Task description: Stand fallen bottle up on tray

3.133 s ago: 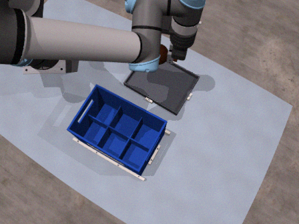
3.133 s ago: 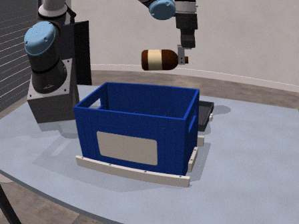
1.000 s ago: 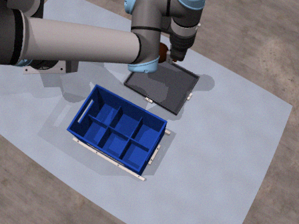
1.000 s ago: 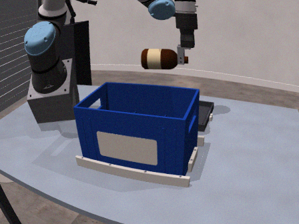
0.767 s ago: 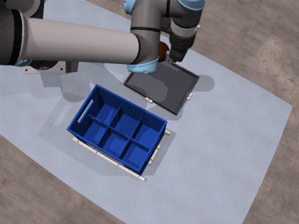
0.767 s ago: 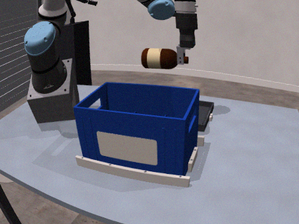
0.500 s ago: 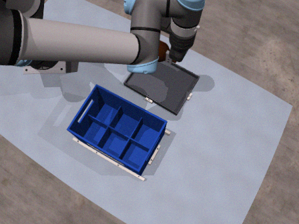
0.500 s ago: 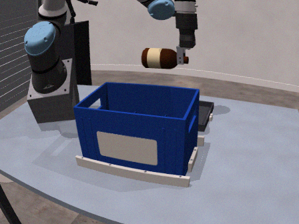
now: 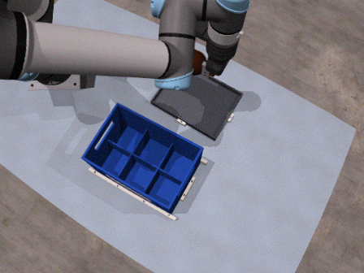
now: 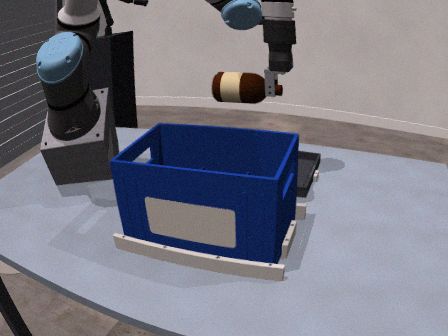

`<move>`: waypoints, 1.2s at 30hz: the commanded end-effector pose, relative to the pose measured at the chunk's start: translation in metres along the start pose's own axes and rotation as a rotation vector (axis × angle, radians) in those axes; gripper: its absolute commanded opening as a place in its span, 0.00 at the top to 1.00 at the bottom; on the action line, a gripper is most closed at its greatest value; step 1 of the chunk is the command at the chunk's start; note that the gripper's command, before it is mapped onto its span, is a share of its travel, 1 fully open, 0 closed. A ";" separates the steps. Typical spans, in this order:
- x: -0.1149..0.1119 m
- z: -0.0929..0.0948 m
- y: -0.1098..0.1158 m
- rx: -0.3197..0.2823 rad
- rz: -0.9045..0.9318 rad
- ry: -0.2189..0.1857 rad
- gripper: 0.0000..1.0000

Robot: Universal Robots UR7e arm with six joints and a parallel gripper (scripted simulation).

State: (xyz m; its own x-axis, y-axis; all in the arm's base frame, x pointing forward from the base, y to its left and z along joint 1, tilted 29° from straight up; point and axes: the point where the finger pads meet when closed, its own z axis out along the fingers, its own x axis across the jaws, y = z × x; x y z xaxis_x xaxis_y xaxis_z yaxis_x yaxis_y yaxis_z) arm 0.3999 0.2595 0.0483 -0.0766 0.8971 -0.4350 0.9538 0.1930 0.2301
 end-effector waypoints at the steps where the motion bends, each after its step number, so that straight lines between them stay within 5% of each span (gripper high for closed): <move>1: 0.000 -0.001 0.000 -0.001 0.000 0.001 1.00; 36: 0.000 -0.001 0.000 -0.001 0.164 0.001 1.00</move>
State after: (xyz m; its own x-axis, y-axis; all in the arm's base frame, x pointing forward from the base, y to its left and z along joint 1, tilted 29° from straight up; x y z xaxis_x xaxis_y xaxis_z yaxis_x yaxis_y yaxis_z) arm 0.3998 0.2595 0.0482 0.0235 0.9127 -0.4080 0.9566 0.0981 0.2745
